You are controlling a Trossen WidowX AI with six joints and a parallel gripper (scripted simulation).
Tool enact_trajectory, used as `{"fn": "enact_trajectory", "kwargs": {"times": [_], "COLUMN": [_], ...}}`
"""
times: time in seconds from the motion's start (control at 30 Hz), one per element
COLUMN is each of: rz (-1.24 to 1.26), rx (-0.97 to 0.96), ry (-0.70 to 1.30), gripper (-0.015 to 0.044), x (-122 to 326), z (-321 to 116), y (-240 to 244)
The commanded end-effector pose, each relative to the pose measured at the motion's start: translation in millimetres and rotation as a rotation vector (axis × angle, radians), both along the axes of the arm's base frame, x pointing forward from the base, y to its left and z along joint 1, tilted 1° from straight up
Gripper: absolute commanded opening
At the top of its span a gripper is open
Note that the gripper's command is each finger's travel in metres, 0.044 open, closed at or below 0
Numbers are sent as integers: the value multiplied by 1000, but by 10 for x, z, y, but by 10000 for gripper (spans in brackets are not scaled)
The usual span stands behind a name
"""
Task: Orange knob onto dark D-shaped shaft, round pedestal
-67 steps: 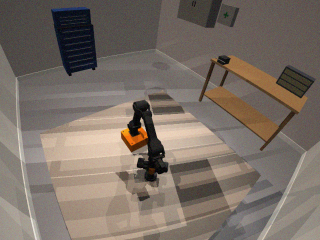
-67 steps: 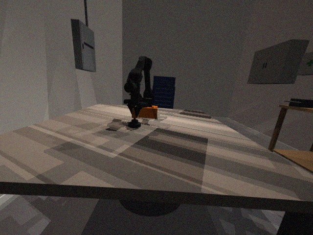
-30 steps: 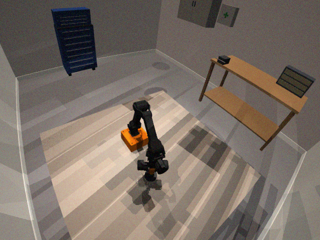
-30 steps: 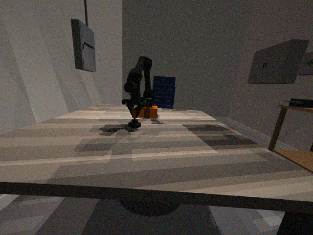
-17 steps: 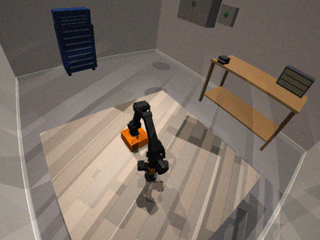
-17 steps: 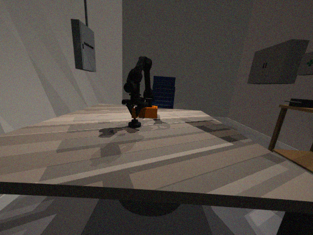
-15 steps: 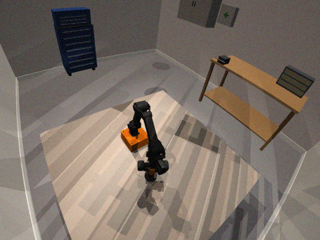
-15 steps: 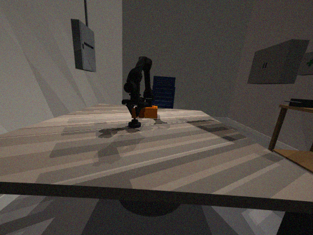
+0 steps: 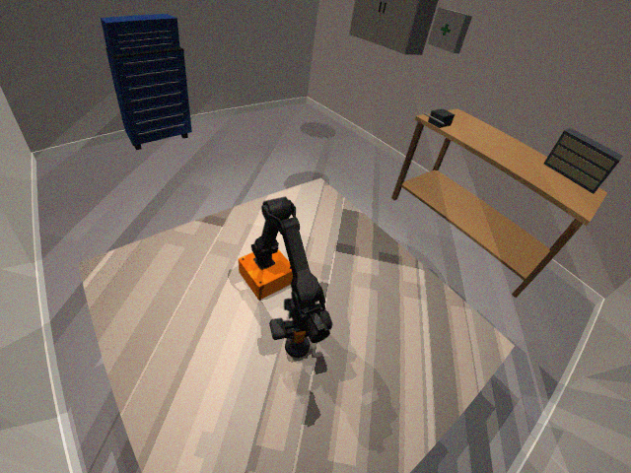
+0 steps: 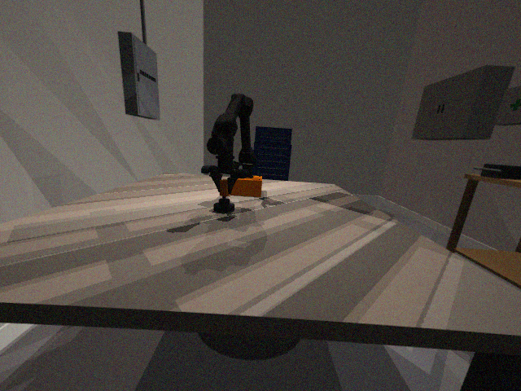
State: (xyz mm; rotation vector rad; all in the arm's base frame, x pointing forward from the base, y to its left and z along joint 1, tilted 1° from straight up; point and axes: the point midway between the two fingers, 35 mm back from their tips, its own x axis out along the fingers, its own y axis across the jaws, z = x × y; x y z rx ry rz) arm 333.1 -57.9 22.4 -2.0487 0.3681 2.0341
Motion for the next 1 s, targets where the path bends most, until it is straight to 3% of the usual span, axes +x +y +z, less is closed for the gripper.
{"fn": "enact_trajectory", "kwargs": {"times": [0.0,0.73,0.97], "rz": [19,10,-294], "rx": [-2,-2,0], "ry": [-6,-6,-12], "gripper": [0,0,0], "x": [-8,41,50], "z": [-7,37,34], "y": [1,-10,-14]}}
